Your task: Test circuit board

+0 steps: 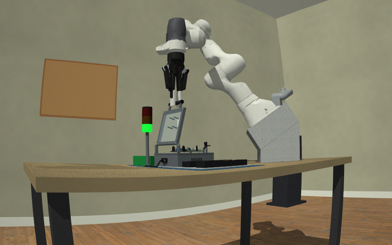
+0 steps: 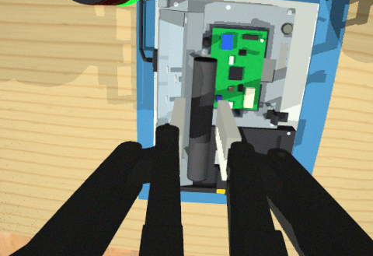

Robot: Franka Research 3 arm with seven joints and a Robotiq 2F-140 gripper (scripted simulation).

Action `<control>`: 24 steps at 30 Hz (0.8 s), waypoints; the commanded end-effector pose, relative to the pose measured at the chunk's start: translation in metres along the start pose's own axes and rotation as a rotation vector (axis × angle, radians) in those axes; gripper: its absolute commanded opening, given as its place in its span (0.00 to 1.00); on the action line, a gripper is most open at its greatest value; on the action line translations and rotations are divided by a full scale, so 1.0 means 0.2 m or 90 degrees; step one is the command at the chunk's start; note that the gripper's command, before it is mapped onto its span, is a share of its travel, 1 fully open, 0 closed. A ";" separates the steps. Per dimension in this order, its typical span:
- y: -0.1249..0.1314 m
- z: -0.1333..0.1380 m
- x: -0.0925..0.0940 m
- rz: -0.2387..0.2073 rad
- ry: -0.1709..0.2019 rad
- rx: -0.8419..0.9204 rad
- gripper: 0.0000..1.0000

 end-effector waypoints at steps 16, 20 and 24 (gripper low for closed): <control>0.00 0.00 0.00 -0.001 -0.002 -0.002 0.00; 0.00 0.00 0.00 -0.001 -0.002 -0.002 0.00; 0.00 0.00 0.00 -0.001 -0.002 -0.002 0.00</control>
Point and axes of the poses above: the point where the finger pads meet when closed, its own x axis back along the fingers, its own z axis across the jaws, y = z × x, the point moved 1 cm from there along x, back along the fingers, and after that the axes turned 13 degrees about -x, right-handed, at the moved point
